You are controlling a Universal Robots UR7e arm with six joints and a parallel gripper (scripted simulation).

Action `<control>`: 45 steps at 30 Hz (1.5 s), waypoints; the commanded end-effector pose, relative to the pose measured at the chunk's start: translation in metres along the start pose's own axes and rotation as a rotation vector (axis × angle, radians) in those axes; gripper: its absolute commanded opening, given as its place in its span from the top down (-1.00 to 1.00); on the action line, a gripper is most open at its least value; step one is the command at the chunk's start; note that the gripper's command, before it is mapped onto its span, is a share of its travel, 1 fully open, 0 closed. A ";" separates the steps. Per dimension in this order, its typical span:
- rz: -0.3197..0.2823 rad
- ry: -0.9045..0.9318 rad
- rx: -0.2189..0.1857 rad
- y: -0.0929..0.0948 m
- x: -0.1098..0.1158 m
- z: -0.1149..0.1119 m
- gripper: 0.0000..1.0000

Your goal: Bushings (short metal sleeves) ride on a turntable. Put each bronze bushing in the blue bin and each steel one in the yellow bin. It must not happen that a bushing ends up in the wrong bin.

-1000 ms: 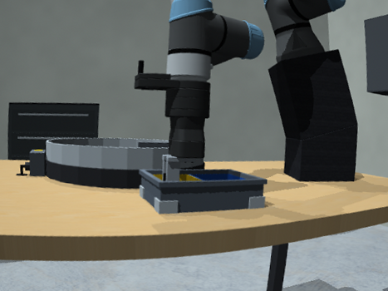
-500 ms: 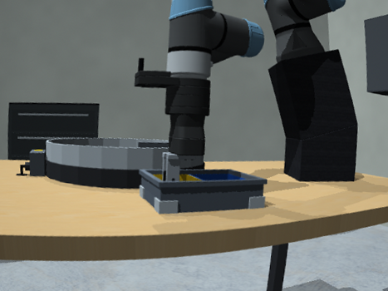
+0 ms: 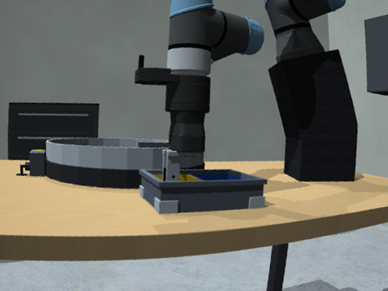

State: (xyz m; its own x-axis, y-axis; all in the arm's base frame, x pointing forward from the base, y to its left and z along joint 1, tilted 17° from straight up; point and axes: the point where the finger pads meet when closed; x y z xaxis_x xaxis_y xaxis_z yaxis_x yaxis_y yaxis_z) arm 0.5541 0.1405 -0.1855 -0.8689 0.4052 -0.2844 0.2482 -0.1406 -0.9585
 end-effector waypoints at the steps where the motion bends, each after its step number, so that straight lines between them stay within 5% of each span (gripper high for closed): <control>1: 0.001 0.000 -0.001 -0.002 0.000 0.000 0.16; 45: 0.001 0.000 -0.001 -0.014 0.000 0.000 0.16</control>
State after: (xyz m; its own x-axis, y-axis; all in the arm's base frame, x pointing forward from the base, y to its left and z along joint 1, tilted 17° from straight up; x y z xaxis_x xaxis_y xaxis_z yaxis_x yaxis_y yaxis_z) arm 0.5513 0.1421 -0.1745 -0.8689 0.4052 -0.2844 0.2482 -0.1406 -0.9585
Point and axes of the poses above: the point where the finger pads meet when closed, its own y axis out along the fingers, its own z axis across the jaws, x = y × z, and after that the axes turned 14 degrees about y, right-handed
